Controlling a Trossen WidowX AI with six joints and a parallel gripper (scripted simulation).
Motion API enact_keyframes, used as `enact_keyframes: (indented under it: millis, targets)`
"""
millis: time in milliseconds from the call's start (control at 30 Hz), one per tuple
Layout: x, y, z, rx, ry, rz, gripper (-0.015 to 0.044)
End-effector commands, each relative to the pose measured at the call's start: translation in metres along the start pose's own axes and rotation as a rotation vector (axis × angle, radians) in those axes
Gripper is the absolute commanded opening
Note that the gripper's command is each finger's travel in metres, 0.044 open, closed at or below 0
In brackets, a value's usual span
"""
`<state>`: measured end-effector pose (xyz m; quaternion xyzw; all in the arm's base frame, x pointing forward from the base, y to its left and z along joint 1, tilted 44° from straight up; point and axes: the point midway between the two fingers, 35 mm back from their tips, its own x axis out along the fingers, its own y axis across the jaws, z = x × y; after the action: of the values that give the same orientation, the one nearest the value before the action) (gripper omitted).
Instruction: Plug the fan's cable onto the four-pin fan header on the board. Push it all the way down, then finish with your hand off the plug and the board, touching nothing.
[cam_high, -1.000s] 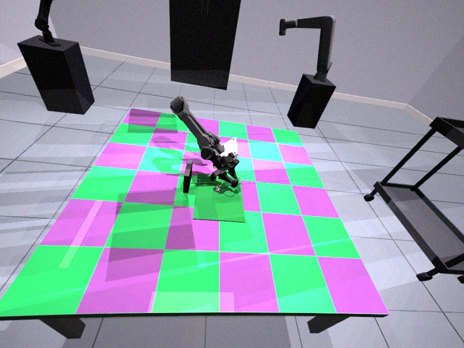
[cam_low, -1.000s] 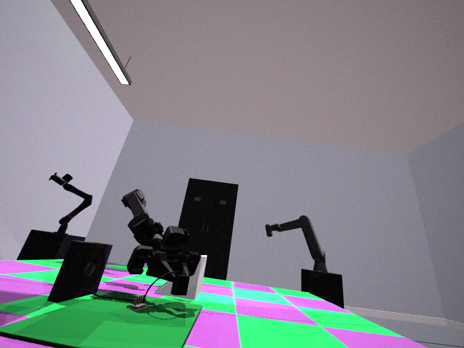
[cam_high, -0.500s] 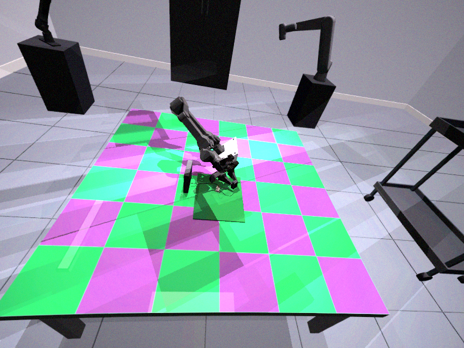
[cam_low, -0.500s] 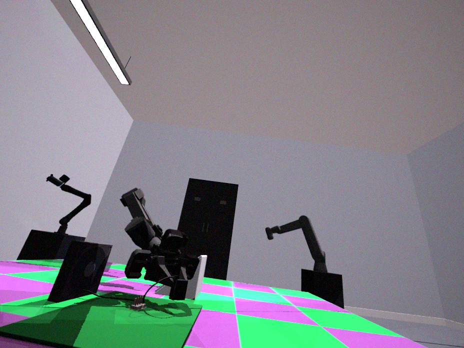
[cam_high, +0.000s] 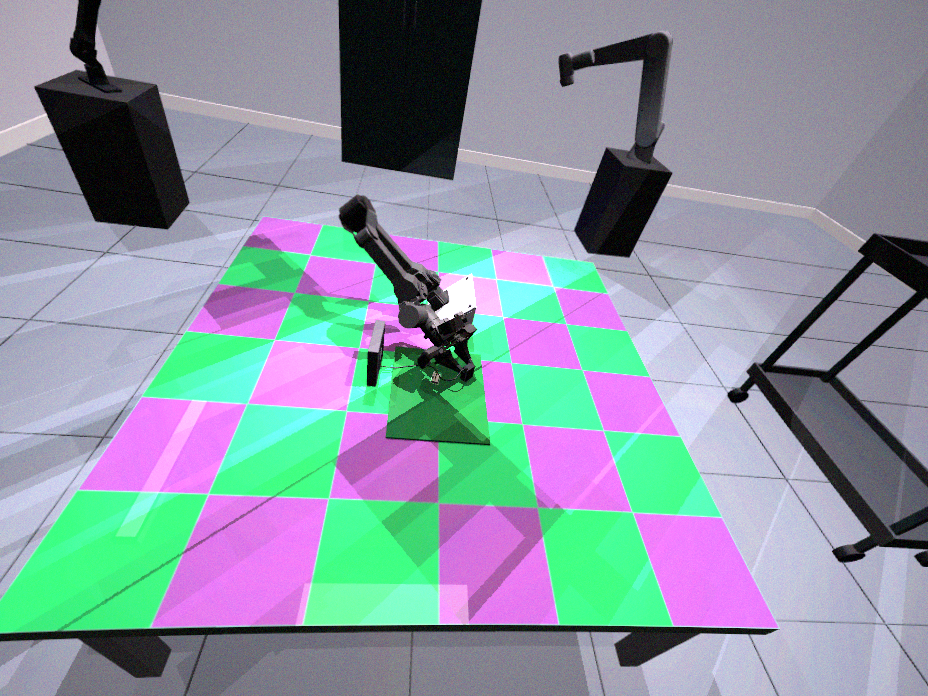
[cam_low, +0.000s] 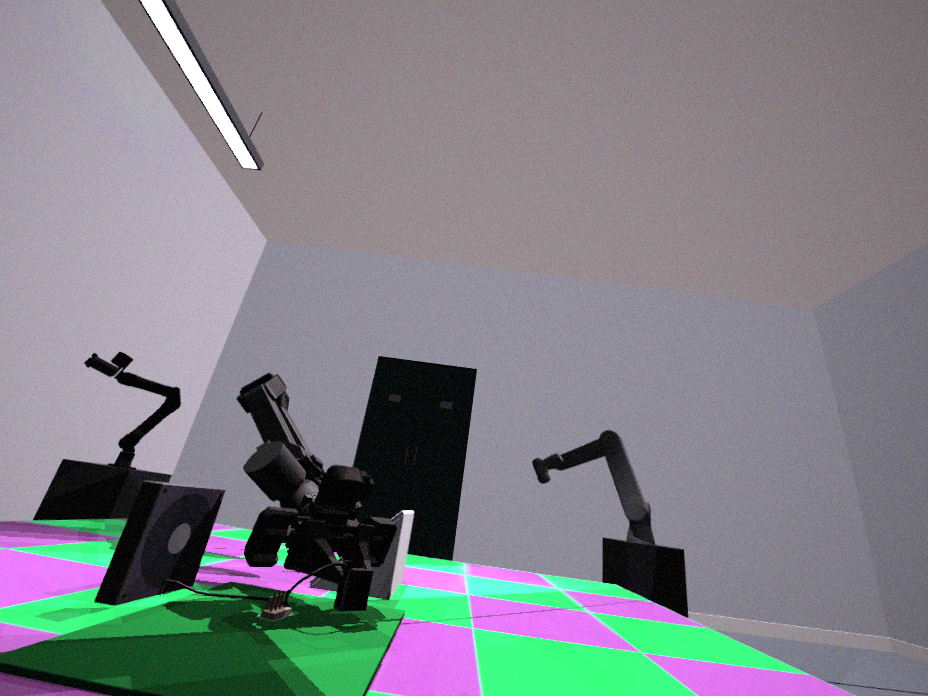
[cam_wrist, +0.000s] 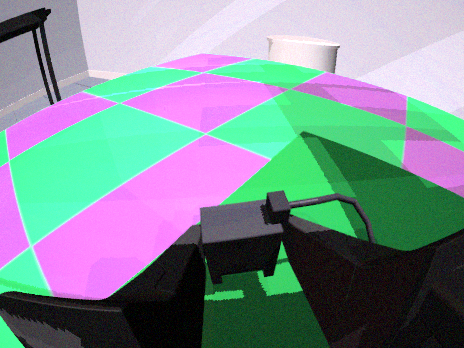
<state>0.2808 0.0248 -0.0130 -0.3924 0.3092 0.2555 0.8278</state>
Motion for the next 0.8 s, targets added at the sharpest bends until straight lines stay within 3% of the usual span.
enact_keyframes:
  millis: [0,767]
  targets:
    - [0.001,0.002,-0.005,-0.001,0.004,0.008,0.0000]
    - [0.006,-0.003,-0.014,-0.001,0.002,0.001,0.0000]
